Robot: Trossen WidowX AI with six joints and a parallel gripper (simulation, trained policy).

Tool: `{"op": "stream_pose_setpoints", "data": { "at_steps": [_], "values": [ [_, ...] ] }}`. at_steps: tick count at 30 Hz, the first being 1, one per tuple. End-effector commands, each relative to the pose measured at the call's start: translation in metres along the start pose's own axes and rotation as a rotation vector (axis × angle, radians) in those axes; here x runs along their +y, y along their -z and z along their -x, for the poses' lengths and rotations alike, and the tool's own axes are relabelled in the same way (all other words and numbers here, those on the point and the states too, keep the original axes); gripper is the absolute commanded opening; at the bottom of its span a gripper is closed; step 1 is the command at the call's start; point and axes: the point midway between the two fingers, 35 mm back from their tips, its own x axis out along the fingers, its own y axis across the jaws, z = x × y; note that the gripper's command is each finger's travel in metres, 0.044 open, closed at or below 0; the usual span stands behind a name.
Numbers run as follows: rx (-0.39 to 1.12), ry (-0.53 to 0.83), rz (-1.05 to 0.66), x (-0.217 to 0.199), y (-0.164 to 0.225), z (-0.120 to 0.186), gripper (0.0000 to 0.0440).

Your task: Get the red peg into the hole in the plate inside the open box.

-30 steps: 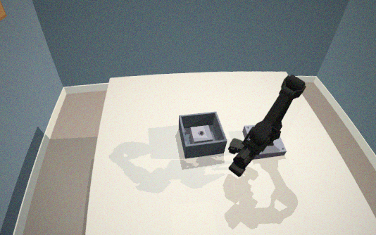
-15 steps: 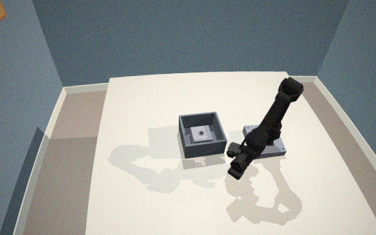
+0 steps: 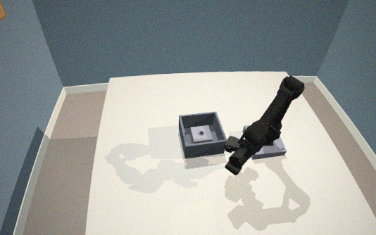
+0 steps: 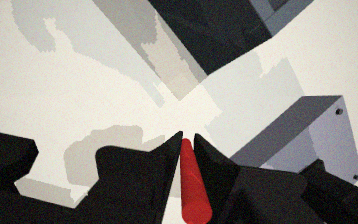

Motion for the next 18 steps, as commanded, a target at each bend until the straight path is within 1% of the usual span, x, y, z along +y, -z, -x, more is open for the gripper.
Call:
{"op": "stream_pose_setpoints", "data": {
  "at_steps": [1, 10, 18],
  "values": [
    [-0.028, -0.016, -0.004, 0.001, -0.011, 0.017, 0.0000],
    [-0.085, -0.044, -0.080, 0.002, -0.043, 0.052, 0.0000],
    [-0.129, -0.052, -0.184, -0.001, -0.079, 0.064, 0.0000]
  ]
}}
